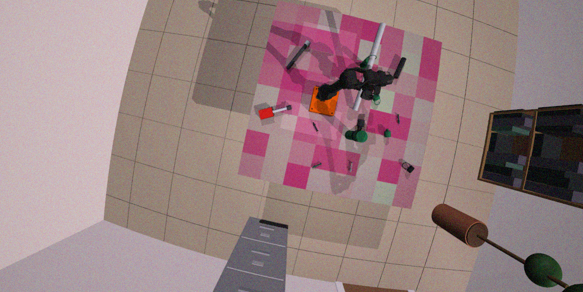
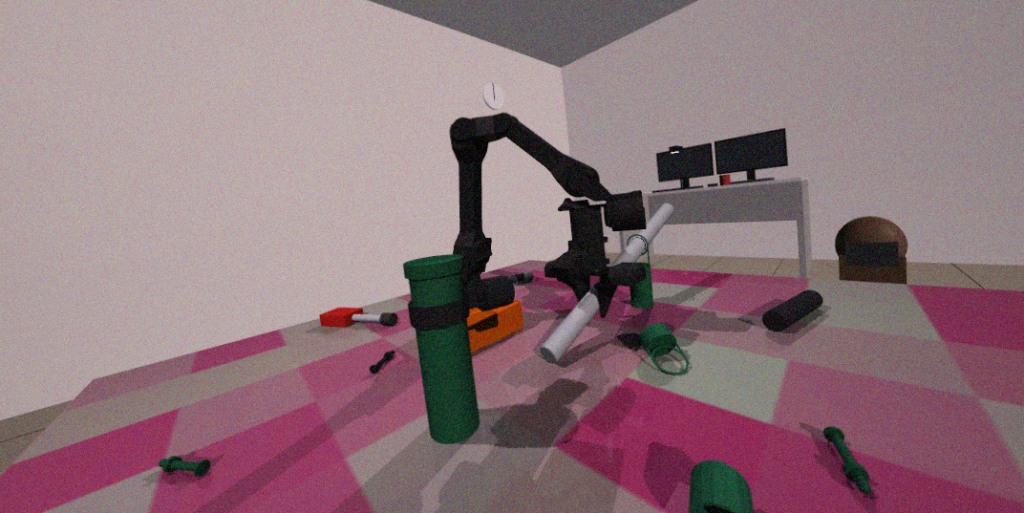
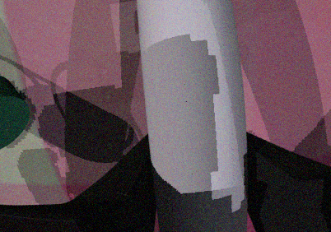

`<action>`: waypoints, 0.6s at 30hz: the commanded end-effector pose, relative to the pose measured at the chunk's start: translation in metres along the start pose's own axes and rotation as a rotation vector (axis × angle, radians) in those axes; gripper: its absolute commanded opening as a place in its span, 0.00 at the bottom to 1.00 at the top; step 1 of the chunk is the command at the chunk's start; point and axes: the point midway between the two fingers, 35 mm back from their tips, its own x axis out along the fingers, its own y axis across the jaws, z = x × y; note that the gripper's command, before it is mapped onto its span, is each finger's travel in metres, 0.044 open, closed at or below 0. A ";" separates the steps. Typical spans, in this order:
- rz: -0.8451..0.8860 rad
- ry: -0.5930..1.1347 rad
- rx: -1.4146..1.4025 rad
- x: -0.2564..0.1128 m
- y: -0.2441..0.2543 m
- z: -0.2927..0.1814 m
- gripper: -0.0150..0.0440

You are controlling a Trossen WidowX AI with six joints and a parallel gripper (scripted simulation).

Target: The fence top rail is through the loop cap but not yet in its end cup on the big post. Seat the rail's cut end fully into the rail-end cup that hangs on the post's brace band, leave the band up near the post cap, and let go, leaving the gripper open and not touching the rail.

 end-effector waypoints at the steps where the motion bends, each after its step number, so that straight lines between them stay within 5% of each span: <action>1: -0.005 0.003 -0.006 -0.004 0.000 0.000 0.25; 18: -0.003 -0.310 -0.014 -0.064 0.005 0.044 0.25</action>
